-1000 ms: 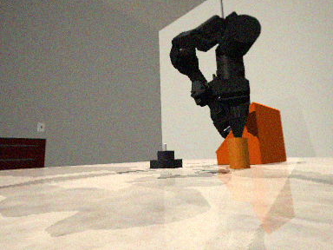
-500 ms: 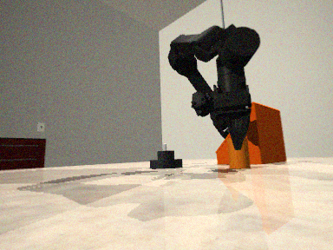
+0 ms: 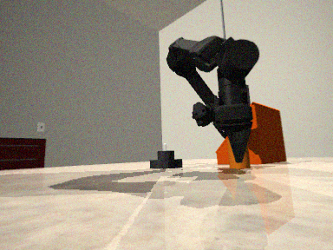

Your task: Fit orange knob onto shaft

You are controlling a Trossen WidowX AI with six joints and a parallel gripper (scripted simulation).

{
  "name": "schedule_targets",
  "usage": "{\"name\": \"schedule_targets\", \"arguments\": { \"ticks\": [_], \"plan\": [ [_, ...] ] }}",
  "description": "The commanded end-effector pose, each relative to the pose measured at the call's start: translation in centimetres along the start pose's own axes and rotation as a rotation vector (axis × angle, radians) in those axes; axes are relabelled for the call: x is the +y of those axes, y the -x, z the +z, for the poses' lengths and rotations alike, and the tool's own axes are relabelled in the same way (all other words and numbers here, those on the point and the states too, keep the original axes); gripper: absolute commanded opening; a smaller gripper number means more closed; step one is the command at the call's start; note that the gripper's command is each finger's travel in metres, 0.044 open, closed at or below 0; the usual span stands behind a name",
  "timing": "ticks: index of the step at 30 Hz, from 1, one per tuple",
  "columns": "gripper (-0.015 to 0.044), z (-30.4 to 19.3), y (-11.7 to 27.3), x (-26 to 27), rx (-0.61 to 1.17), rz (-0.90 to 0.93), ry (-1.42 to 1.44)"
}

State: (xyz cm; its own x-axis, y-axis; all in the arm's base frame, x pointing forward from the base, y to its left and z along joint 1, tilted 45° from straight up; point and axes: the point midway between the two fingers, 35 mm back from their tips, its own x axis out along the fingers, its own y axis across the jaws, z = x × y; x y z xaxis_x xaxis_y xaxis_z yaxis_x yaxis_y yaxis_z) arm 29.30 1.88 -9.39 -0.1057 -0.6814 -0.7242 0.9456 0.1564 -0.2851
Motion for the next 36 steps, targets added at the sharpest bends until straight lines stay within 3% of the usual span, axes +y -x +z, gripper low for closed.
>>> {"name": "schedule_targets", "arguments": {
  "ticks": [1,9,15,20,36],
  "plan": [
    [0.0387,0.1,-0.4,-0.2,-0.007,-0.003,0.008],
    [0.0177,0.1,-0.4,-0.2,-0.007,-0.003,0.008],
    [0.0138,0.1,-0.4,-0.2,-0.007,-0.003,0.008],
    [0.0006,-0.1,0.3,-0.1,0.002,0.01,0.041],
    [0.0,-0.3,4.8,0.6,0.009,0.014,0.046]
  ]
}}
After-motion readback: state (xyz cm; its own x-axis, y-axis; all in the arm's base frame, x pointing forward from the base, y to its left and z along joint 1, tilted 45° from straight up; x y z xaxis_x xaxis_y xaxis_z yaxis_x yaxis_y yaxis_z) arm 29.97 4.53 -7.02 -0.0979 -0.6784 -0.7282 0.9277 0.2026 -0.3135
